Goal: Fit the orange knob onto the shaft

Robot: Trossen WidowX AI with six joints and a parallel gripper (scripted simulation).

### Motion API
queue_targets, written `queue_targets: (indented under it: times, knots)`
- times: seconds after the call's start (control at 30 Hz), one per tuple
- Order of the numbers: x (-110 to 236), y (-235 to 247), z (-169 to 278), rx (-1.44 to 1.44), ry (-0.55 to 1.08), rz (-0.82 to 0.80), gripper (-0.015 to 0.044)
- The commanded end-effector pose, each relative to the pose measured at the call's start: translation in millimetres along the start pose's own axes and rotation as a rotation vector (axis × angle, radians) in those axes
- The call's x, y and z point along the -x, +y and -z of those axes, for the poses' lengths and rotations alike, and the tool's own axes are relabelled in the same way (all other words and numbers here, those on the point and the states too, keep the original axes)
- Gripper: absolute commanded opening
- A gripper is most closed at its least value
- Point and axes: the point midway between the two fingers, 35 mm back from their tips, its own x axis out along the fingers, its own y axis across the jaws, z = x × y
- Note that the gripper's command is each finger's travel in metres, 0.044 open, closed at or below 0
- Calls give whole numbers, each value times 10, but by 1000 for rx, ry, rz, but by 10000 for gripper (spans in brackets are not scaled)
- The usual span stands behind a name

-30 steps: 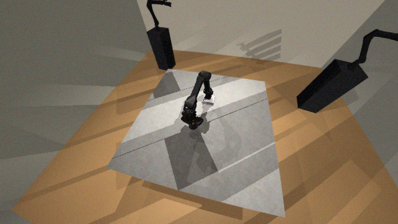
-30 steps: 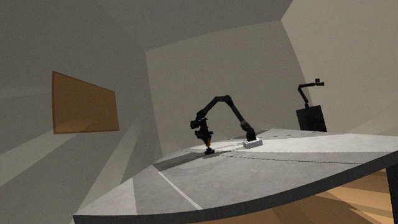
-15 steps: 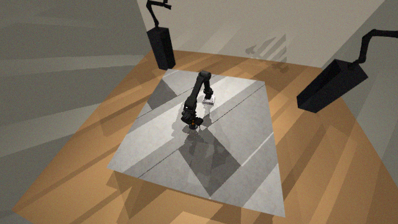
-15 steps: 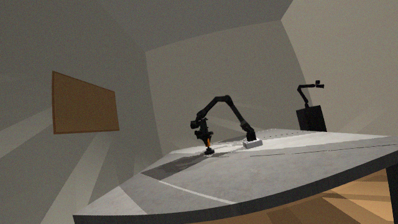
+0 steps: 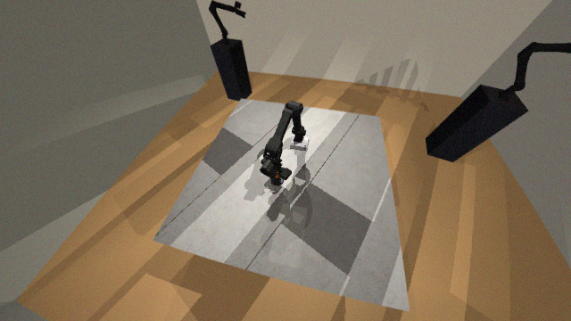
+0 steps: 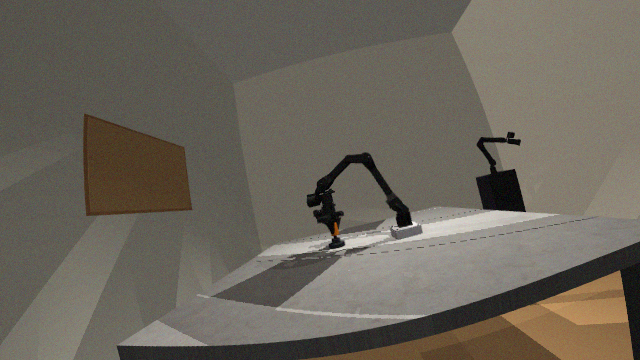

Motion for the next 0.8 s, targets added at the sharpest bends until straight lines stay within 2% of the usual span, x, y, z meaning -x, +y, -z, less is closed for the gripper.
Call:
queue_targets:
  times: [0.0,0.13,0.77]
  knots:
    - [40,-8,12,-77,-6,2,0]
    - [51,-5,11,-200,-7,1,0]
    - [4,5,-39,-200,-7,1,0]
